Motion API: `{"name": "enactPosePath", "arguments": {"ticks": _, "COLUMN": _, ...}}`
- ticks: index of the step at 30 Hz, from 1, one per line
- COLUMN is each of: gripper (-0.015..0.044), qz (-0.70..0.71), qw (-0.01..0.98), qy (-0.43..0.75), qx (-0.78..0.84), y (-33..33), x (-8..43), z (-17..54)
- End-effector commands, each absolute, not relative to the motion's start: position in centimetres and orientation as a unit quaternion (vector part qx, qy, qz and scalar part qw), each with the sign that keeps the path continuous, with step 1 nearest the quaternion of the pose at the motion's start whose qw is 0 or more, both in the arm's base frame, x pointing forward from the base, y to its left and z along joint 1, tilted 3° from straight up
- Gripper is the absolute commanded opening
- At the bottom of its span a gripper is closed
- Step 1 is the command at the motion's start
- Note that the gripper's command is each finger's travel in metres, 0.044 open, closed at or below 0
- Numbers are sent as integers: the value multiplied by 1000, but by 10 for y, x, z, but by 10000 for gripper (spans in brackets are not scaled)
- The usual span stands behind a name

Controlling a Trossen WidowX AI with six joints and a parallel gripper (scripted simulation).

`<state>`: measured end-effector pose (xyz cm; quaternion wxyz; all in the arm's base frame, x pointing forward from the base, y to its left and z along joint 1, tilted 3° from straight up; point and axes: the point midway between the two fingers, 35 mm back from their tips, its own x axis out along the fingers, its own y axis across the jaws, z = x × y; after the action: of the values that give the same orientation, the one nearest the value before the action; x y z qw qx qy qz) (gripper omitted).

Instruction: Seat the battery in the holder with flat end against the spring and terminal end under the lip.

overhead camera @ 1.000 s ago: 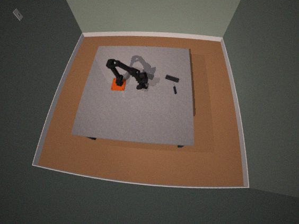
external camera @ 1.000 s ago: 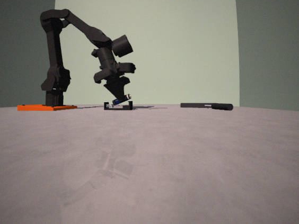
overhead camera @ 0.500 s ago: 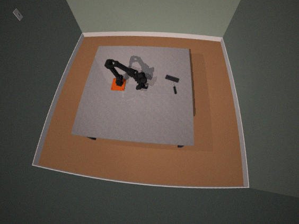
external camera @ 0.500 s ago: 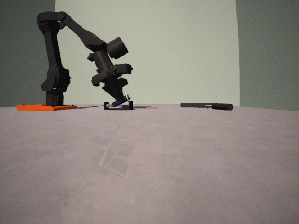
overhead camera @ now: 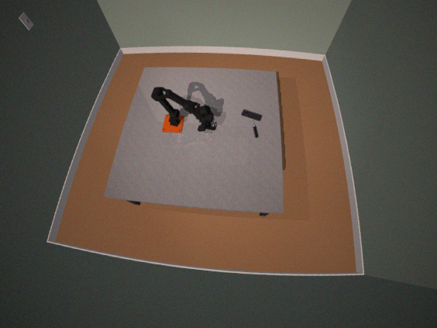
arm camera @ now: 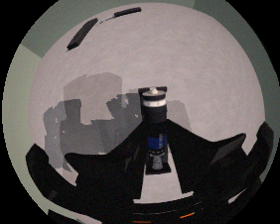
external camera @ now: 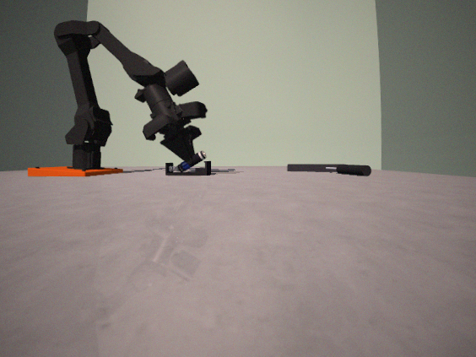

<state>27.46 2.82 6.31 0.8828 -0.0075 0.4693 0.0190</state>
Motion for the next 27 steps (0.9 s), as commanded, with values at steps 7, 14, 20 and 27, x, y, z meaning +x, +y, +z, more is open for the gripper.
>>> {"name": "enactPosePath", "arguments": {"ticks": 7, "gripper": 63, "qz": 16, "qw": 886, "qy": 464, "qx": -5, "y": 27, "x": 266, "z": 63}}
{"name": "enactPosePath", "arguments": {"ticks": 14, "gripper": 63, "qz": 16, "qw": 885, "qy": 465, "qx": -6, "y": 27, "x": 261, "z": 62}}
{"name": "enactPosePath", "arguments": {"ticks": 20, "gripper": 63, "qz": 16, "qw": 885, "qy": 465, "qx": -6, "y": 27, "x": 256, "z": 61}}
{"name": "enactPosePath", "arguments": {"ticks": 27, "gripper": 63, "qz": 16, "qw": 882, "qy": 470, "qx": -6, "y": 27, "x": 255, "z": 61}}
